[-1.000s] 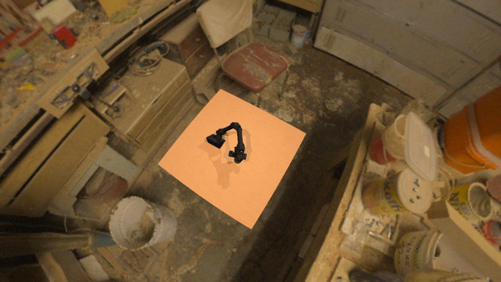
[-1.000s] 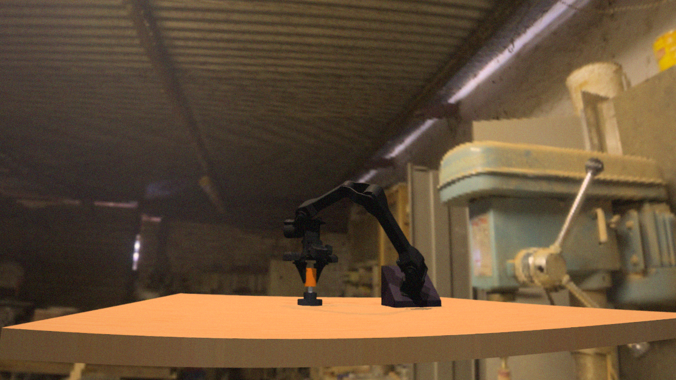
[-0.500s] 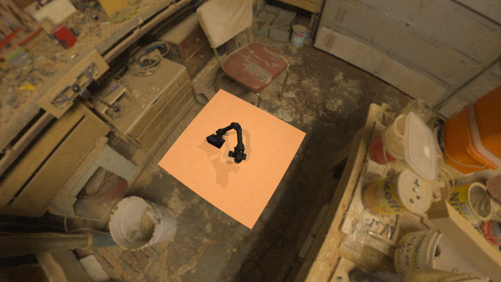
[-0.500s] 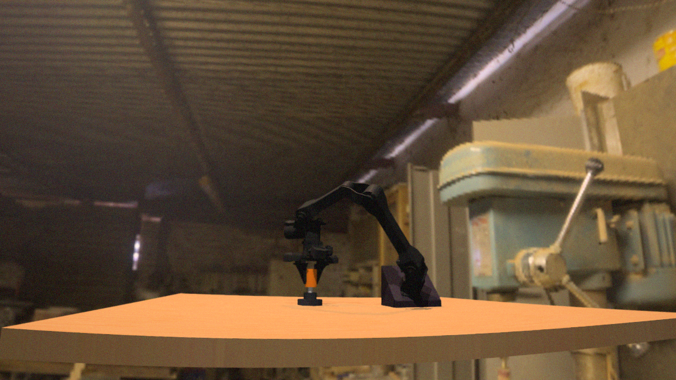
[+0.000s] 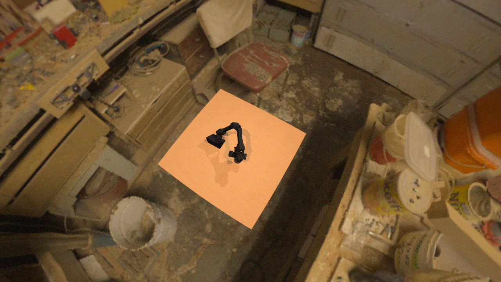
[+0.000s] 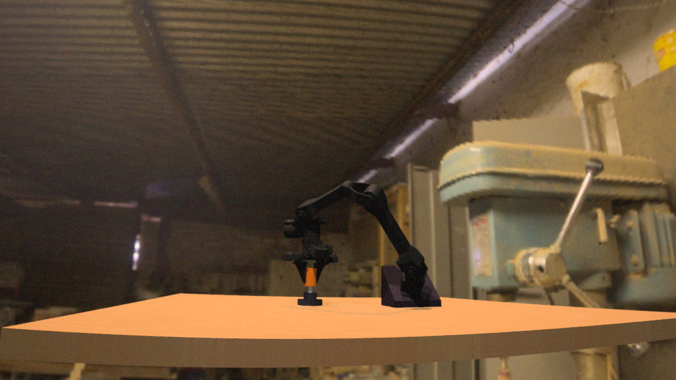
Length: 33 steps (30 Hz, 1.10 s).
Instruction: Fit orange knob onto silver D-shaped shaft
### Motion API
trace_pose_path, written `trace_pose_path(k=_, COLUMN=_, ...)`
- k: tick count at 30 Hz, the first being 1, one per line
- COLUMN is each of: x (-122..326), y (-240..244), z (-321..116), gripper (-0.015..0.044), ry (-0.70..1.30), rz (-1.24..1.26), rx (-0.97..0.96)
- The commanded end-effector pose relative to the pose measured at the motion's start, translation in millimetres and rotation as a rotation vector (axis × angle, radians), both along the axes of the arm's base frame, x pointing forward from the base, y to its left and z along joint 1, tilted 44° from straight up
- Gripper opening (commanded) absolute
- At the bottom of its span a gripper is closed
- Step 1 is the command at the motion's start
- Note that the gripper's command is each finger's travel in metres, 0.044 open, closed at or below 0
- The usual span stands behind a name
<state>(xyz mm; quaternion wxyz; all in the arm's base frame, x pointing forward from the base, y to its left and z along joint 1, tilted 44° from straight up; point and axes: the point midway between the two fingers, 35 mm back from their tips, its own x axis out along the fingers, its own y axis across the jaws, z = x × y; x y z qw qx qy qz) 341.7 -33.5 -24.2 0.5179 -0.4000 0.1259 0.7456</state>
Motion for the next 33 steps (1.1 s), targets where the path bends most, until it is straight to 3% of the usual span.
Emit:
trace_pose_path(k=1, x=0.3, y=-0.3, z=-0.7, gripper=0.0000, ry=-0.005, rz=0.002, rx=-0.002)
trace_pose_path(k=22, x=0.5, y=-1.2, z=0.5, gripper=0.0000, ry=-0.005, rz=0.002, rx=-0.002)
trace_pose_path(k=33, x=0.5, y=-0.3, z=-2.7, gripper=0.0000, ry=-0.145, rz=0.154, rx=0.028)
